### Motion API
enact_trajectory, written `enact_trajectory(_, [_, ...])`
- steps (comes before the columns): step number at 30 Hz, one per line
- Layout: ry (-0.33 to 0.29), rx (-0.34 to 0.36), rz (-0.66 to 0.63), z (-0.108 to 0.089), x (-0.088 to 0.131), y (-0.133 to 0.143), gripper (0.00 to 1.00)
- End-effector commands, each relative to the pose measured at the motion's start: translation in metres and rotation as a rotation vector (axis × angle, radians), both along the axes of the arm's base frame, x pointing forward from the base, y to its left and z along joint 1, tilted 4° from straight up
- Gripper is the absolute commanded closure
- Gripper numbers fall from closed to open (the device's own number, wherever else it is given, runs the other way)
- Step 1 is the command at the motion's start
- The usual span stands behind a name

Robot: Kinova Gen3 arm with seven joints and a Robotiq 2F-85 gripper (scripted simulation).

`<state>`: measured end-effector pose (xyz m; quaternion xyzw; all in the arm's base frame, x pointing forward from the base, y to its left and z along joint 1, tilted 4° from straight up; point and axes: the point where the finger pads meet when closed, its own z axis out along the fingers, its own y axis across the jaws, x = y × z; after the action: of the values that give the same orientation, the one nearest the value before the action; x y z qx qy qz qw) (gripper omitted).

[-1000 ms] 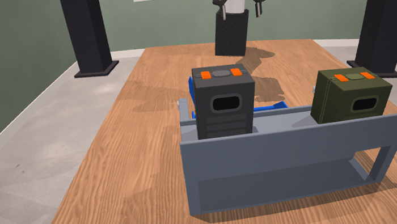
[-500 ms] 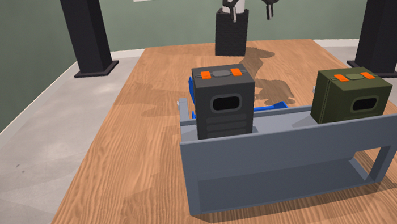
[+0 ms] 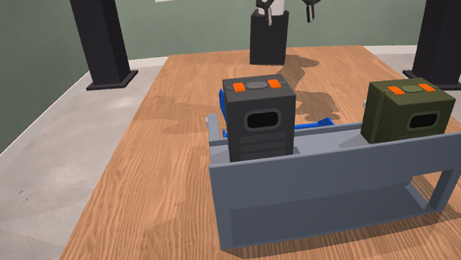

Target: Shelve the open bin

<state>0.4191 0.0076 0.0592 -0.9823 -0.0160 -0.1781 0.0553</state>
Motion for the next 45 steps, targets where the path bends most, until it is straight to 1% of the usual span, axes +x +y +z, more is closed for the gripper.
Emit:
enact_trajectory(1, [-0.002,0.000,0.000,0.0007,0.0001,-0.0005,0.00])
enact_trajectory(45, [-0.002,0.000,0.000,0.0008,-0.0050,-0.0069,0.00])
